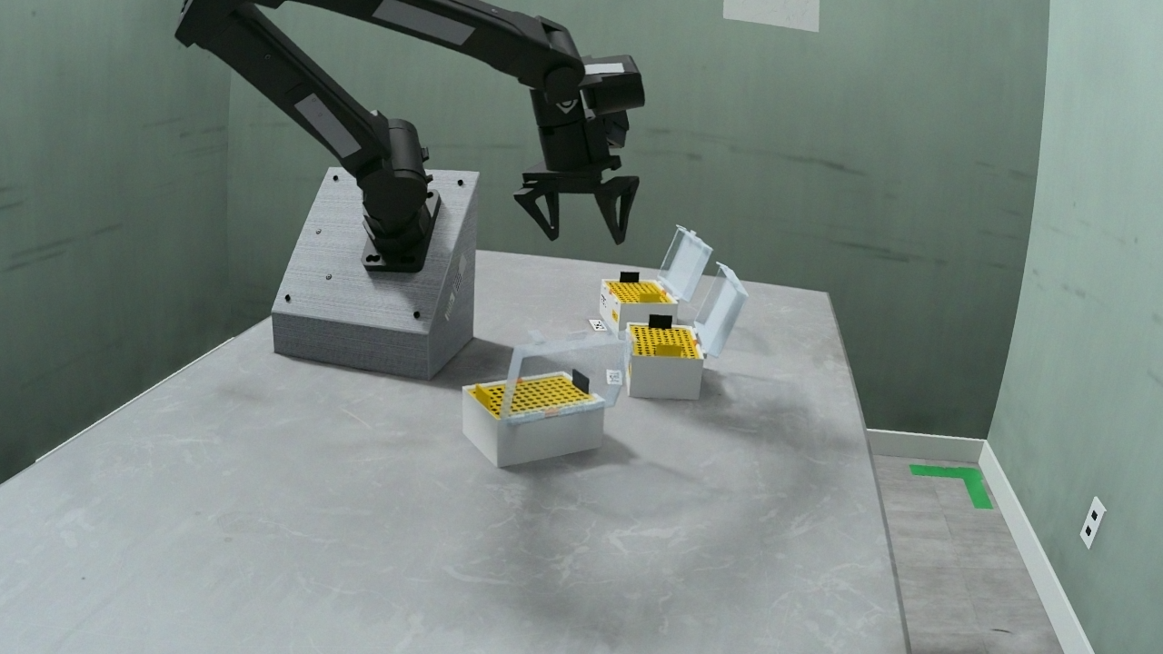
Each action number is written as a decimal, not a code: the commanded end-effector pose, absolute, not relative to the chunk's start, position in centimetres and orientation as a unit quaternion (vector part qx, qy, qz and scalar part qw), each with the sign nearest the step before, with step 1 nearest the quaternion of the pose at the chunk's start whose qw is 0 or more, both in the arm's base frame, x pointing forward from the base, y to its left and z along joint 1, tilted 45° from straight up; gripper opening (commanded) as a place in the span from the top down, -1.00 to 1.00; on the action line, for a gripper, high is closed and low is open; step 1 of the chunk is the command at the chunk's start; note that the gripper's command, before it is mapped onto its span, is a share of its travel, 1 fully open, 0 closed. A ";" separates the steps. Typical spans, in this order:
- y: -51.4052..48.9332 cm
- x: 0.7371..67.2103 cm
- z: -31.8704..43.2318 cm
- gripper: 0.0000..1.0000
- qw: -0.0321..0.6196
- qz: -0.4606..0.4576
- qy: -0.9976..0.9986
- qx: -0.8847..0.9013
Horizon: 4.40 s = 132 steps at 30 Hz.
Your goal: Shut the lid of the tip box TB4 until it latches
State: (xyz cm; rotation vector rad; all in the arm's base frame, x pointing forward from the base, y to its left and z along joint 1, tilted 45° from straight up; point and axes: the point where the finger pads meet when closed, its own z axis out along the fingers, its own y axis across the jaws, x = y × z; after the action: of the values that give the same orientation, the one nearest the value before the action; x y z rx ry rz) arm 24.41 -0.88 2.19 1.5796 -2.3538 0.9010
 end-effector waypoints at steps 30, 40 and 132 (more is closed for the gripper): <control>-0.2 24.9 2.1 -1.00 -0.198 0.347 -0.902 0.162; -2.6 24.7 0.3 -1.00 -0.188 0.349 -0.904 0.161; -9.0 24.2 -6.4 -1.00 -0.195 0.348 -0.902 0.164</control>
State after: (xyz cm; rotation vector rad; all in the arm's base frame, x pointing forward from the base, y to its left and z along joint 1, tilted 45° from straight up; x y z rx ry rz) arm 23.76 -10.57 -7.63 0.5743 -3.2157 1.2627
